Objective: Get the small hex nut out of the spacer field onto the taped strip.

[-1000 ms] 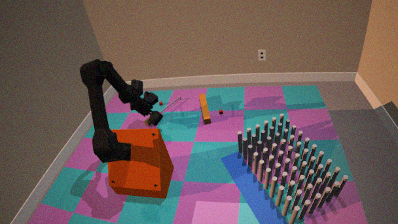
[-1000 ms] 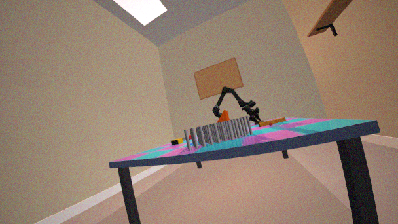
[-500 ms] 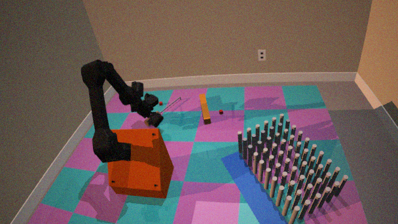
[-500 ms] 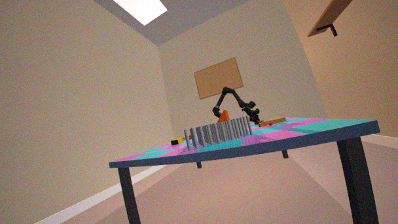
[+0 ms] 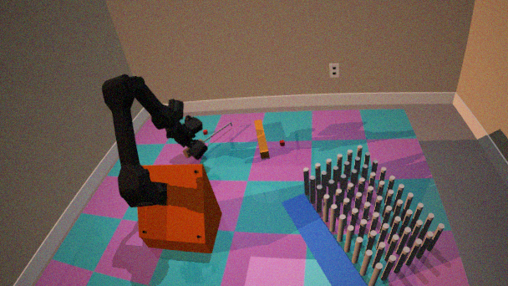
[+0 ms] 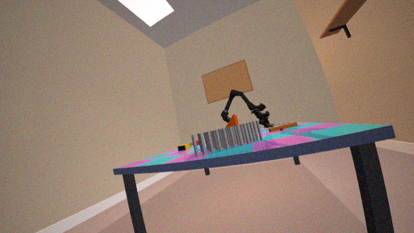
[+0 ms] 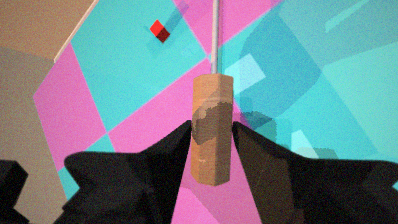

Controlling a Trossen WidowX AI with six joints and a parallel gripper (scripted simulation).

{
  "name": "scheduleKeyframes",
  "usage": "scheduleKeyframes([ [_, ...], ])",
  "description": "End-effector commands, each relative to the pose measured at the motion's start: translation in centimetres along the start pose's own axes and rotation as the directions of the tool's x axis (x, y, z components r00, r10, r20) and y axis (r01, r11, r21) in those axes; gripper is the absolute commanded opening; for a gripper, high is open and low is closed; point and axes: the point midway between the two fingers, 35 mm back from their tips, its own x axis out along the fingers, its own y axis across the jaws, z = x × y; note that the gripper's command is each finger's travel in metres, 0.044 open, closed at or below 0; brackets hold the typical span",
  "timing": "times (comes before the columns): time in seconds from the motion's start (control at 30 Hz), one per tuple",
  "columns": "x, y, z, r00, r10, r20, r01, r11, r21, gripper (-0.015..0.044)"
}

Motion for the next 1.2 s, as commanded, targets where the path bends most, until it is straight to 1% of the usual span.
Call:
scheduleKeyframes([
  [0.0, -1.7, 1.4, 1.6, 1.000, 0.021, 0.021, -0.021, 1.000, 0.004, 0.0000],
  [0.6, -12.9, 4.7, 5.5, 1.000, 0.000, 0.019, 0.000, 0.999, -0.044, 0.0000],
  [0.8, -13.6, 4.5, 5.8, 1.000, 0.005, 0.020, -0.004, 0.999, -0.039, 0.0000],
  [1.17, -17.6, 0.5, 9.9, 0.995, 0.074, 0.063, -0.076, 0.997, 0.031, 0.0000],
])
